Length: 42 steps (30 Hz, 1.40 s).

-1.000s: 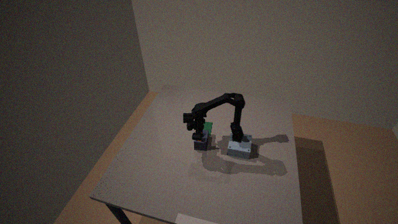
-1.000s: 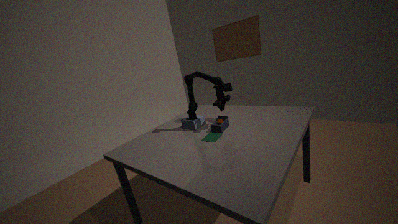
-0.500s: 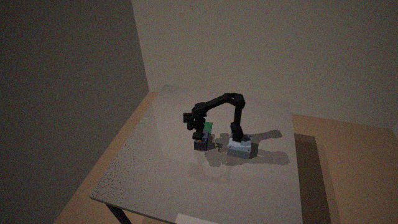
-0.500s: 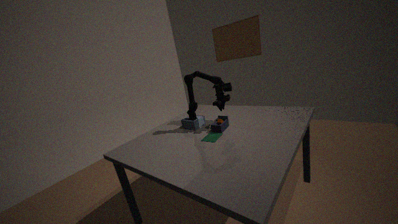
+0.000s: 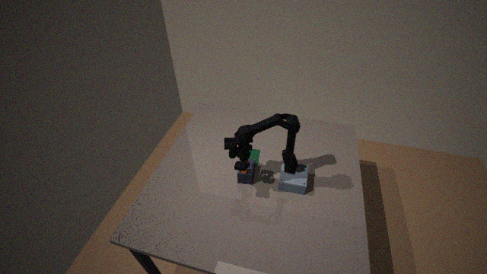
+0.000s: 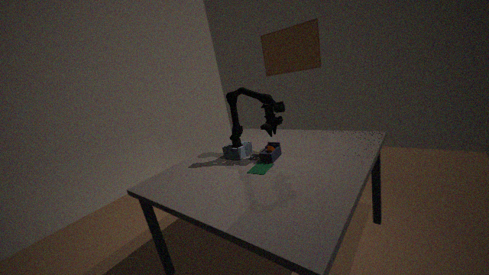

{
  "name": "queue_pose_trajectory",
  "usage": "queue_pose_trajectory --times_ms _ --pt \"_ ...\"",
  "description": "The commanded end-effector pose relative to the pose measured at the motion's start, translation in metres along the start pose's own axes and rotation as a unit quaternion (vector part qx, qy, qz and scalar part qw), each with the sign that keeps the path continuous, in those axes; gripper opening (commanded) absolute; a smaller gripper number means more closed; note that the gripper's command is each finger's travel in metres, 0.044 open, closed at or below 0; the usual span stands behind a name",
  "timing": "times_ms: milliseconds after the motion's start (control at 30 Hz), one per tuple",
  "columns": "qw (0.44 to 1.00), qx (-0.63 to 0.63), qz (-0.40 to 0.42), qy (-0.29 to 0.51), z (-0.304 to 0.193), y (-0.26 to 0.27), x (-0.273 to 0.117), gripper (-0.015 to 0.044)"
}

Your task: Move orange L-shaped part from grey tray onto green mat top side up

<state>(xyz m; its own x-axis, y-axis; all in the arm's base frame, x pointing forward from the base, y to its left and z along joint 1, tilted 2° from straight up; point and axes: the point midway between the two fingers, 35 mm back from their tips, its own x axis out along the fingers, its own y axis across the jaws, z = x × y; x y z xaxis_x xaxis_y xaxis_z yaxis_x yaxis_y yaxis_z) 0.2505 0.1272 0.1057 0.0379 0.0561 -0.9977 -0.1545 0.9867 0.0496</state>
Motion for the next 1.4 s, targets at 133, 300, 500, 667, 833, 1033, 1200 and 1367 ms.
queue_pose_trajectory --times_ms 133,300,500,667,833,1033,1200,1367 --pt "0.948 0.319 -0.003 0.001 0.008 -0.032 -0.001 0.028" --pt "0.819 0.574 -0.006 0.001 0.012 -0.059 -0.003 0.028" --pt "0.731 0.683 -0.007 0.0 0.013 -0.073 -0.003 0.028" --pt "0.731 0.683 -0.007 0.0 0.013 -0.073 -0.003 0.028" --pt "0.731 0.683 -0.007 0.0 0.013 -0.073 0.008 0.028" --pt "0.731 0.683 -0.007 0.0 0.013 -0.073 0.028 0.028" --pt "0.731 0.683 -0.007 0.0 0.013 -0.073 0.032 0.028" --pt "0.731 0.683 -0.007 0.0 0.013 -0.073 0.04 0.028"
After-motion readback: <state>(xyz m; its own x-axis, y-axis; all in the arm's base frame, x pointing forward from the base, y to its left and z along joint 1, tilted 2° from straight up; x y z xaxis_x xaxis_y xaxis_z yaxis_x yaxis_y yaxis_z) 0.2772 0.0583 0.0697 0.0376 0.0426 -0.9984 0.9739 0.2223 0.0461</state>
